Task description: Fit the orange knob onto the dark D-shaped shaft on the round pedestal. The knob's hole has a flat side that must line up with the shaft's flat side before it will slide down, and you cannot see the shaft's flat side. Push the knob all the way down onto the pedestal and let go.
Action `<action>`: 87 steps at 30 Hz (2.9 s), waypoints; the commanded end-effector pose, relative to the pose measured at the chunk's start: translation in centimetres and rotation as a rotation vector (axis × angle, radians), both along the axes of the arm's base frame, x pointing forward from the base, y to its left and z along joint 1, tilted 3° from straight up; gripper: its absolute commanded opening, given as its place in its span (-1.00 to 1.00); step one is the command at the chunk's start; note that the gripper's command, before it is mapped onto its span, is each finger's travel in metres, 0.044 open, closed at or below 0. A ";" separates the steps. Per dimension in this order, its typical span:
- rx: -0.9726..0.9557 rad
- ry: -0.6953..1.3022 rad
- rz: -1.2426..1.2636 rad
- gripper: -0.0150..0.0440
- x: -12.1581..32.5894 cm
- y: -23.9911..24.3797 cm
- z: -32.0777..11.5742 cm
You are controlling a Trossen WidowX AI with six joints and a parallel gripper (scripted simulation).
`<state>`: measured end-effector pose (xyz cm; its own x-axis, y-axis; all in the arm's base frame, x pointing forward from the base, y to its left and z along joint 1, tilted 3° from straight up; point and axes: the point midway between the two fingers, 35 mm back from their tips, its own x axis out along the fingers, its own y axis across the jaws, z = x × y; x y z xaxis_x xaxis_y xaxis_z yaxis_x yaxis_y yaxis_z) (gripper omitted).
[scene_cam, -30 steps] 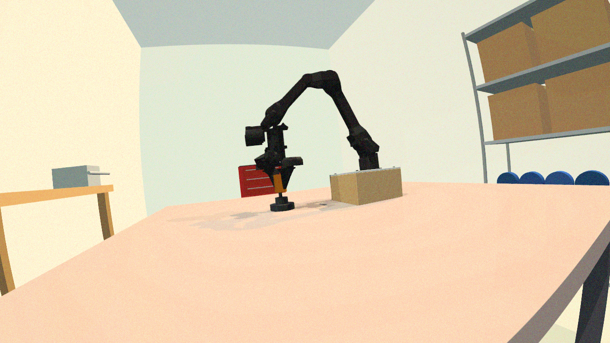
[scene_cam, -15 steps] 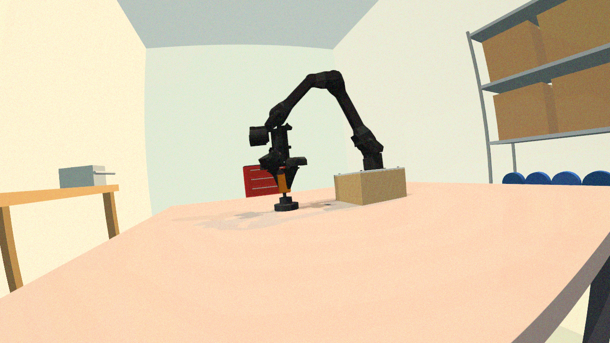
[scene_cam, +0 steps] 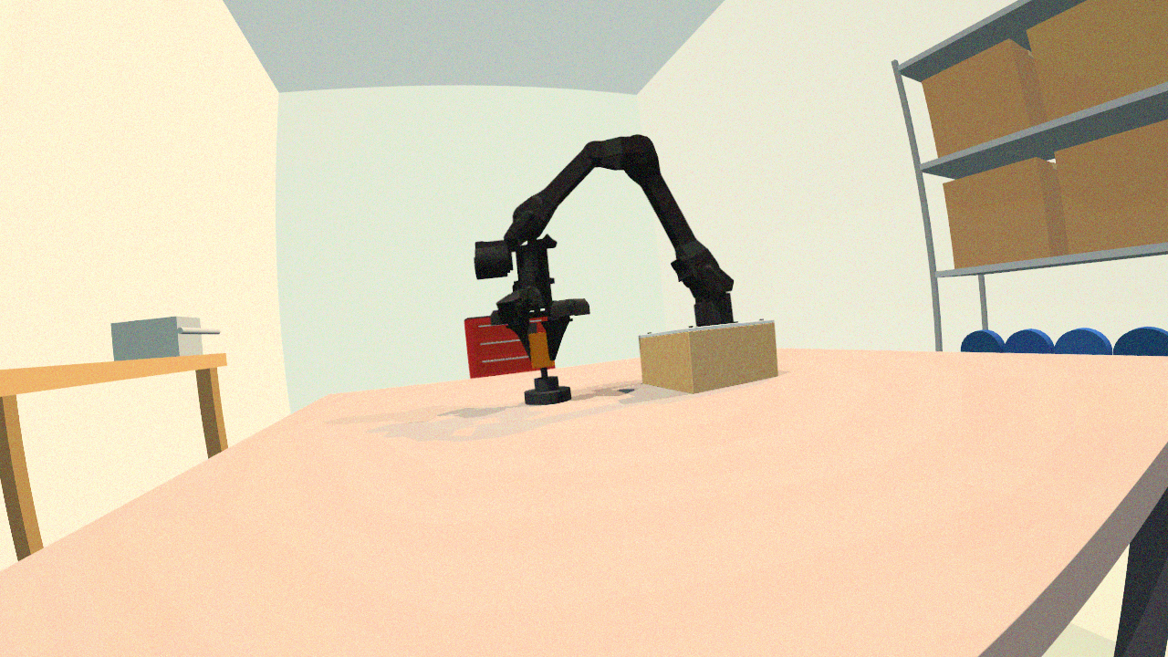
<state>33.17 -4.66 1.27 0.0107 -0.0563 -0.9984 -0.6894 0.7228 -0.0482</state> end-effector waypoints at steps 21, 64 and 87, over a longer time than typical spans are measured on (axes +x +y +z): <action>-0.005 -0.005 0.020 -0.49 -0.4 0.0 -0.1; -0.008 0.007 0.229 -0.49 0.2 0.0 0.0; -0.007 0.007 0.229 -0.49 -0.2 0.0 -0.3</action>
<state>32.94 -4.63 1.00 0.0154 -0.0569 -0.9983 -0.8340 0.5500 -0.0442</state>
